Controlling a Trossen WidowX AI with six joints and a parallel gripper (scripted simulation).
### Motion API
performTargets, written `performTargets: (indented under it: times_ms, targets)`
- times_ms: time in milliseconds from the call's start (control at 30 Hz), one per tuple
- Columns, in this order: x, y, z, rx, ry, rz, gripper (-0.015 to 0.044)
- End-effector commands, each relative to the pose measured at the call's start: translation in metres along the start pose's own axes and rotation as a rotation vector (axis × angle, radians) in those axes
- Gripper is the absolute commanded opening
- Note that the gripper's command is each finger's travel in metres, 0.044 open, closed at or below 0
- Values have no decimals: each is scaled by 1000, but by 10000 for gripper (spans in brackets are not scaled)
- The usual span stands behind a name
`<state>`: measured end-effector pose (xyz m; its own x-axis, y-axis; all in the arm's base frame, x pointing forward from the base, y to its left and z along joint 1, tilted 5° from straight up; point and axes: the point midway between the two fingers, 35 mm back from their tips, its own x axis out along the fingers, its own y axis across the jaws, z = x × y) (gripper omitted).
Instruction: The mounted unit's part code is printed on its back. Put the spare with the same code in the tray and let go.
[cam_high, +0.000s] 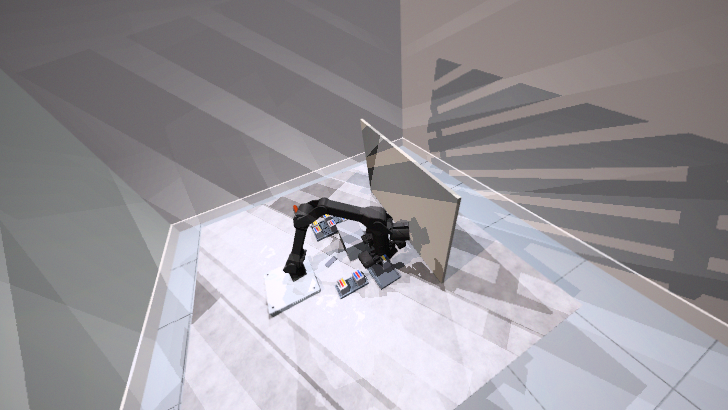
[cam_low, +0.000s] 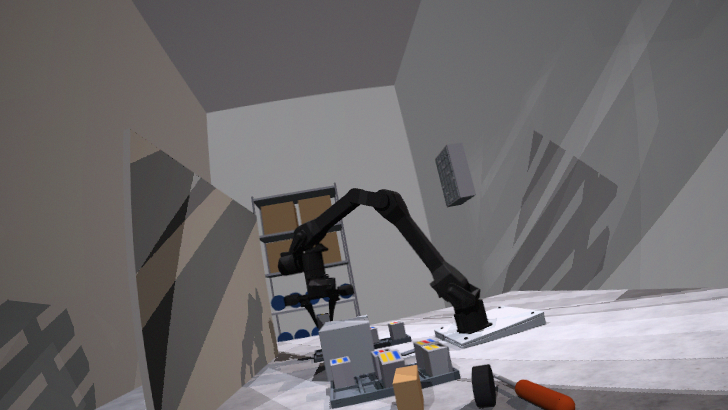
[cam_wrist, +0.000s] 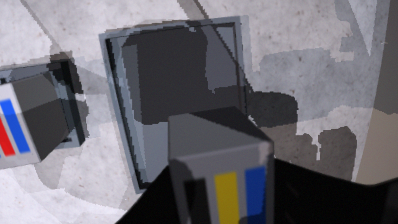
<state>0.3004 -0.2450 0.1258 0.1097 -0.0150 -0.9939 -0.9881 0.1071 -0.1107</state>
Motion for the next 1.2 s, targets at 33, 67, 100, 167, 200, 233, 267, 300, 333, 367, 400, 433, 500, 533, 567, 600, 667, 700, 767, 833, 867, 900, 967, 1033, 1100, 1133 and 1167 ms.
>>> performTargets:
  times_ms: [33,67,100,167,200,233,267,300,333,367,400,433,500,533,567,600,667,700,767,833,867,900,967,1033,1100,1133,1167]
  targets:
    - [5,1,1,3,-5,1,0]
    - [6,1,1,3,-5,1,0]
    - [7,1,1,3,-5,1,0]
    - [8,1,1,3,-5,1,0]
    - [9,1,1,3,-5,1,0]
    - [9,1,1,3,-5,1,0]
    - [10,1,1,3,-5,1,0]
    - [11,1,1,3,-5,1,0]
    - [11,1,1,3,-5,1,0]
    - [12,1,1,3,-5,1,0]
    - [13,1,1,3,-5,1,0]
    - [13,1,2,3,-5,1,0]
    - [15,1,2,3,-6,1,0]
    - [15,1,2,3,-6,1,0]
    - [16,2,2,3,-6,1,0]
    - [17,2,2,3,-6,1,0]
    - [18,2,2,3,-6,1,0]
    - [19,2,2,3,-6,1,0]
    - [20,2,2,3,-6,1,0]
    - [22,2,2,3,-6,1,0]
    - [22,2,2,3,-6,1,0]
    - [23,2,2,3,-6,1,0]
    - [24,3,2,3,-6,1,0]
    - [26,3,3,3,-6,1,0]
    - [27,3,3,3,-6,1,0]
    - [28,3,3,3,-6,1,0]
    - [28,3,3,3,-6,1,0]
